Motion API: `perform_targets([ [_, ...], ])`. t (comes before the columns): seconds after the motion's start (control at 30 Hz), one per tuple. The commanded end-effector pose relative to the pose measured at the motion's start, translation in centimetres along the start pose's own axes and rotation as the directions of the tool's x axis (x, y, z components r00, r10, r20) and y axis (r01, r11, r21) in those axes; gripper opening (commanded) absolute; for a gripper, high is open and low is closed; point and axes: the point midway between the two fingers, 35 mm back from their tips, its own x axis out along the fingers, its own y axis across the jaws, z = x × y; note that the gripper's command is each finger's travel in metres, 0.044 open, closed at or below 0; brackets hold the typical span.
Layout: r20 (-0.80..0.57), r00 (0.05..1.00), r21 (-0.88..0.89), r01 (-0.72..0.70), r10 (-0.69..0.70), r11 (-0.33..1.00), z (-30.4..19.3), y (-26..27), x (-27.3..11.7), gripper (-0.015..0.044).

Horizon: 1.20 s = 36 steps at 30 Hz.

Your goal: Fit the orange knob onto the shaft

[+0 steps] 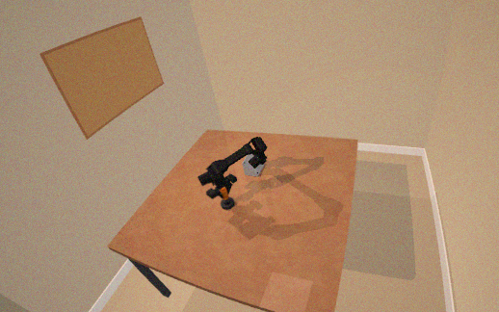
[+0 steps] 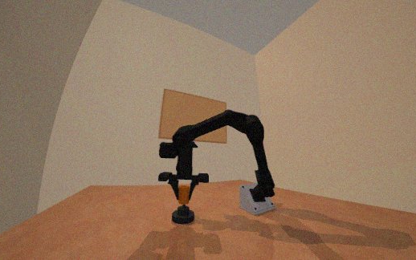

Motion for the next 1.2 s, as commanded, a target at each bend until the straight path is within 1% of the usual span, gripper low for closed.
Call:
perform_targets([
  [0.0,0.002,1.0,0.002,-0.004,0.004,1.0,-0.11,0.1,0.0,0.0],
  [0.53,0.002,1.0,0.002,-0.004,0.004,1.0,0.17,0.0,0.27,0.0],
  [0.73,0.003,1.0,0.002,-0.004,0.004,1.0,0.3,-0.12,-0.23,0.0],
  [0.83,0.003,1.0,0.056,-0.004,0.004,0.998,0.28,-0.11,-0.28,0.0],
  [0.97,0.003,1.0,0.2,-0.005,0.004,0.98,0.19,-0.07,-0.38,0.0],
  [1.17,0.003,1.0,0.21,-0.005,0.004,0.978,-0.03,0.09,-0.2,0.0],
])
